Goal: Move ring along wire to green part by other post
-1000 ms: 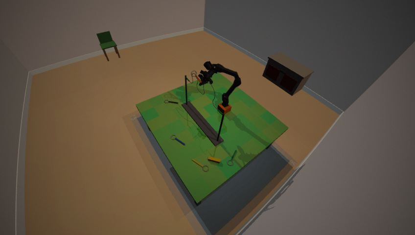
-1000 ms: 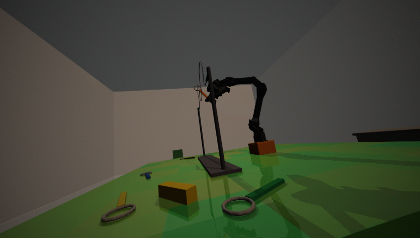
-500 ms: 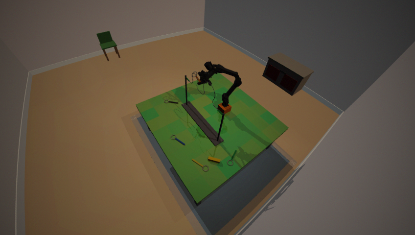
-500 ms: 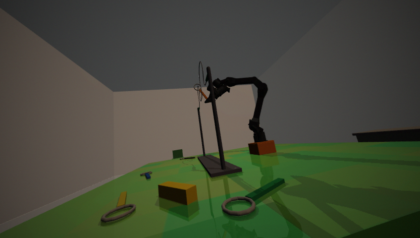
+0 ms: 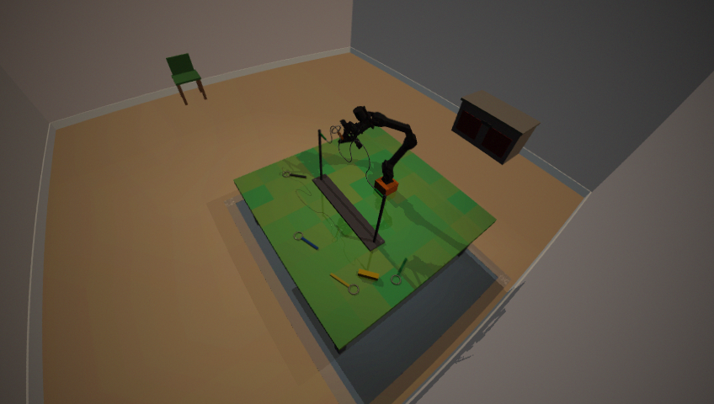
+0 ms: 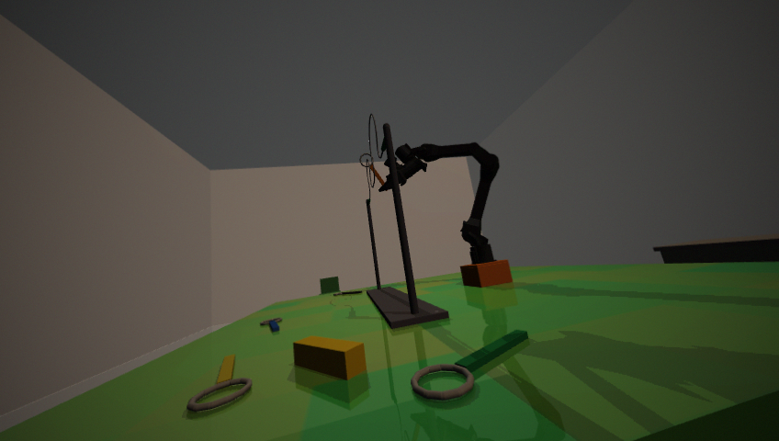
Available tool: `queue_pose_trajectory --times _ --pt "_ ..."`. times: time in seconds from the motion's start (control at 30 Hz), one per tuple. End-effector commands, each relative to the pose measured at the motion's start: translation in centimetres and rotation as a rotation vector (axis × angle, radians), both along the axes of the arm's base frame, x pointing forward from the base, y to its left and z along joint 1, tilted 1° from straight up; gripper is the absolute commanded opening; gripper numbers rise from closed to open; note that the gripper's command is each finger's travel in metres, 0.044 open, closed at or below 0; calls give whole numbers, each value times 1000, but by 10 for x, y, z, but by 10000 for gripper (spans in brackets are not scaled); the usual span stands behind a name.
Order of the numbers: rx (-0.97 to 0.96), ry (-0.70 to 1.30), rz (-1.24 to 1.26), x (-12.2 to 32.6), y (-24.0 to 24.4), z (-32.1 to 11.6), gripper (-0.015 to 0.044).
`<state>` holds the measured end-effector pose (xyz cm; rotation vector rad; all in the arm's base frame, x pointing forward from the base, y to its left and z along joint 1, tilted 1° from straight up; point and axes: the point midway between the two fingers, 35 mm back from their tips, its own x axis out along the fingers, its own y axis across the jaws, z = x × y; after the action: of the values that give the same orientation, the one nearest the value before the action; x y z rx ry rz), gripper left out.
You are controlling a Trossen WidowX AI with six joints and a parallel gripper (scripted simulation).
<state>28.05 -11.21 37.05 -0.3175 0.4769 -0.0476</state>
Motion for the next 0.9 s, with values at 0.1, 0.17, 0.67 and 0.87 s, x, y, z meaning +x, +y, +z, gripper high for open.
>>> queue_pose_trajectory --times 0.1,0.17,0.67,0.87 --pt "-159 -17 -5 -1 -7 5 -150" --pt "-199 -19 -7 -1 -10 7 -150" --pt "-503 -42 -16 0 -24 18 -150" --pt "-625 -50 -19 0 -29 24 -150"
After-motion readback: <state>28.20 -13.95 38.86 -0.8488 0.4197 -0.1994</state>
